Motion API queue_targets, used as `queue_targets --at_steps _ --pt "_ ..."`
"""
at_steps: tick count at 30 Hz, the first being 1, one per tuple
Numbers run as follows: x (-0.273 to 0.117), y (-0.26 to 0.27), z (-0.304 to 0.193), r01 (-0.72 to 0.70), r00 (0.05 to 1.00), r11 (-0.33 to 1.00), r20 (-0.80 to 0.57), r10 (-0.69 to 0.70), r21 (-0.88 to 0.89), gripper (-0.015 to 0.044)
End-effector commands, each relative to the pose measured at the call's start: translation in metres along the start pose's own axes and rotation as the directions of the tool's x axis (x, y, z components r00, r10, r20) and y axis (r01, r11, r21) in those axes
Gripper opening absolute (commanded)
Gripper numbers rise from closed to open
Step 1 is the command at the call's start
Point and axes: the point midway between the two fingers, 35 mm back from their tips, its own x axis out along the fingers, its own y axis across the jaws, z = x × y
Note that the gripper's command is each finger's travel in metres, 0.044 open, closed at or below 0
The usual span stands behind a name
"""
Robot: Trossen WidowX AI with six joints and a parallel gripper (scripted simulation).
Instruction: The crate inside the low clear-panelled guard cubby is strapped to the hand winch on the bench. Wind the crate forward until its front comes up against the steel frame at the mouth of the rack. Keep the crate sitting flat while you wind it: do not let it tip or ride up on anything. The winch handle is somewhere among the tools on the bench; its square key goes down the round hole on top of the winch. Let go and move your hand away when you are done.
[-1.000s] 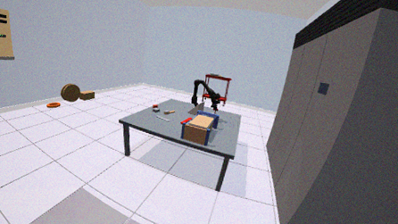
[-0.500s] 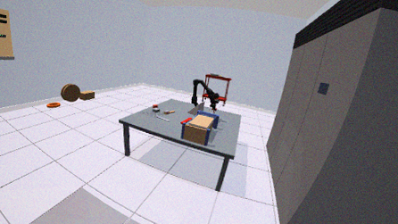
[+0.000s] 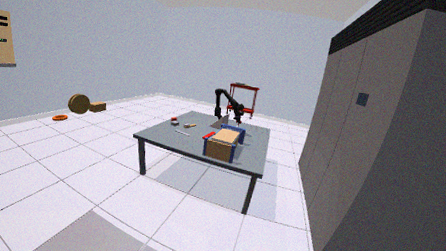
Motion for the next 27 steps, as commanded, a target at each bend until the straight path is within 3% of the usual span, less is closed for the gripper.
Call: queue_targets --at_steps 1,27 --pt "-0.001 -0.001 -0.013 0.004 1.000 1.000 -0.028 -0.004 -0.003 0.0000" --pt "-0.020 -0.019 -0.051 0.006 0.999 1.000 -0.032 -0.006 -0.002 0.0000"
